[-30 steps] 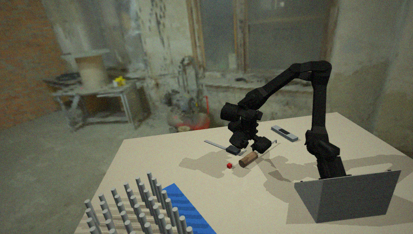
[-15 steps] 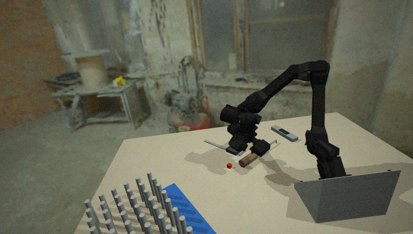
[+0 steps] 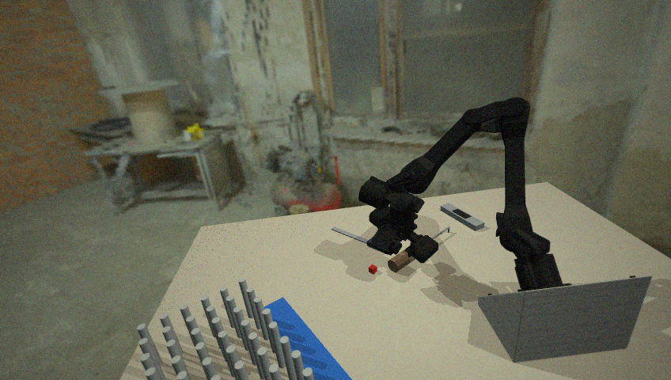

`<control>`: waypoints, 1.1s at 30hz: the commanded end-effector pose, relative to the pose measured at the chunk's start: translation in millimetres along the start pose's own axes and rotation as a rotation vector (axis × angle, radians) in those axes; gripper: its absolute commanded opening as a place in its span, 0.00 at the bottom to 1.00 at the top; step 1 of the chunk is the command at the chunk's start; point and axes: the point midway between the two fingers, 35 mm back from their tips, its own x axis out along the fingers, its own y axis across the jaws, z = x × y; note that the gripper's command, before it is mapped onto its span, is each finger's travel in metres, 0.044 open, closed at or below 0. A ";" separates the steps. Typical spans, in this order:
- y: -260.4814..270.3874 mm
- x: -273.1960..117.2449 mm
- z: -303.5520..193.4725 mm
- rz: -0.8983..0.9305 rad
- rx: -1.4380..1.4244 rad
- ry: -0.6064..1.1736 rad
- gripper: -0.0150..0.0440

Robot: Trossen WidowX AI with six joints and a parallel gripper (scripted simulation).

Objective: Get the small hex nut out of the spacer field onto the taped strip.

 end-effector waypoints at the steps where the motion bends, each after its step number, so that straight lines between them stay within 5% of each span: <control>1: 4.4 6.9 1.9 0.006 -0.011 0.001 0.73; 18: 11.8 30.2 5.0 -0.004 -0.014 0.005 0.73; 33: 11.8 30.2 5.0 -0.004 -0.014 0.005 0.56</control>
